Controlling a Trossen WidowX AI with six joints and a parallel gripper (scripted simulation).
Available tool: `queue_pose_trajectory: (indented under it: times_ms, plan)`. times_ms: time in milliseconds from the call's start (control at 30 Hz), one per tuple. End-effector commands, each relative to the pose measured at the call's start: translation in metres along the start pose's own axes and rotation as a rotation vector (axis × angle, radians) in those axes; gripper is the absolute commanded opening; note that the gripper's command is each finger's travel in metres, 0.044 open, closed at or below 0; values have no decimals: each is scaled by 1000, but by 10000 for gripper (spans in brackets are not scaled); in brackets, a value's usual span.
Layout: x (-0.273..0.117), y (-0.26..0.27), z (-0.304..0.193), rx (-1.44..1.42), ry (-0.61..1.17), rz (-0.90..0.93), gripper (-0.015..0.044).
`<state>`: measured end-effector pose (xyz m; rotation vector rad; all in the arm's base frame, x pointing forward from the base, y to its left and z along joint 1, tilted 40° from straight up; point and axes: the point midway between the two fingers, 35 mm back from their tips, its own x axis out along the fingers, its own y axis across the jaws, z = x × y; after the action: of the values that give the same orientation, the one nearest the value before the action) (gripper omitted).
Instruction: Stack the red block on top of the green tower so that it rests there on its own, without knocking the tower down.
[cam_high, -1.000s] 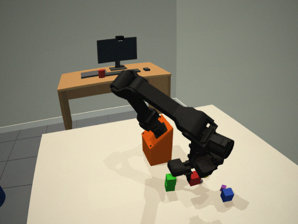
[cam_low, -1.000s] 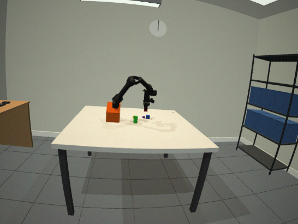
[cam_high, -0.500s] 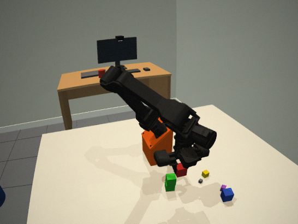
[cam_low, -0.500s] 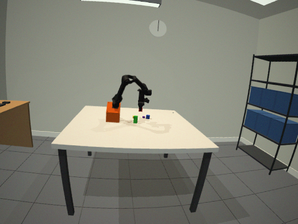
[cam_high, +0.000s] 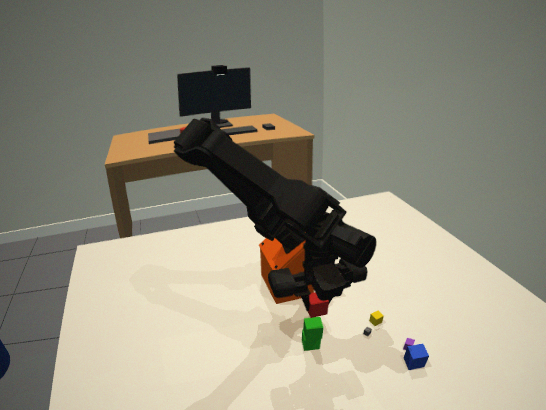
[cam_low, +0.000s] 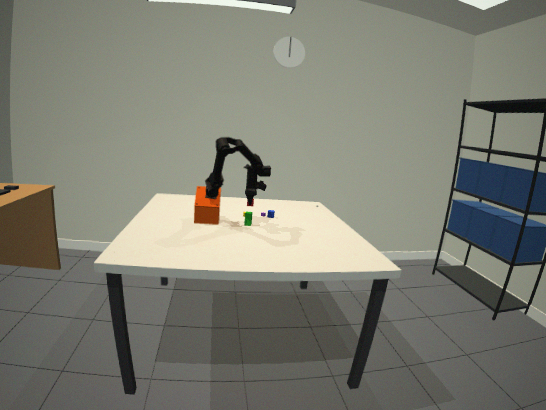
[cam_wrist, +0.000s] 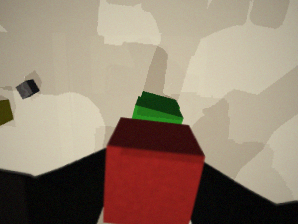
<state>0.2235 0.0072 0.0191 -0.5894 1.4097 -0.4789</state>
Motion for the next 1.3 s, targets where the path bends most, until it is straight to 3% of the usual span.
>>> queue_pose_trajectory:
  times_ms: [0,367,1267]
  plan:
    - [10,-1,-4,-7,8,-3,0]
    - [39,-2,-4,-7,8,-4,0]
    - [41,-3,-4,-7,8,-4,0]
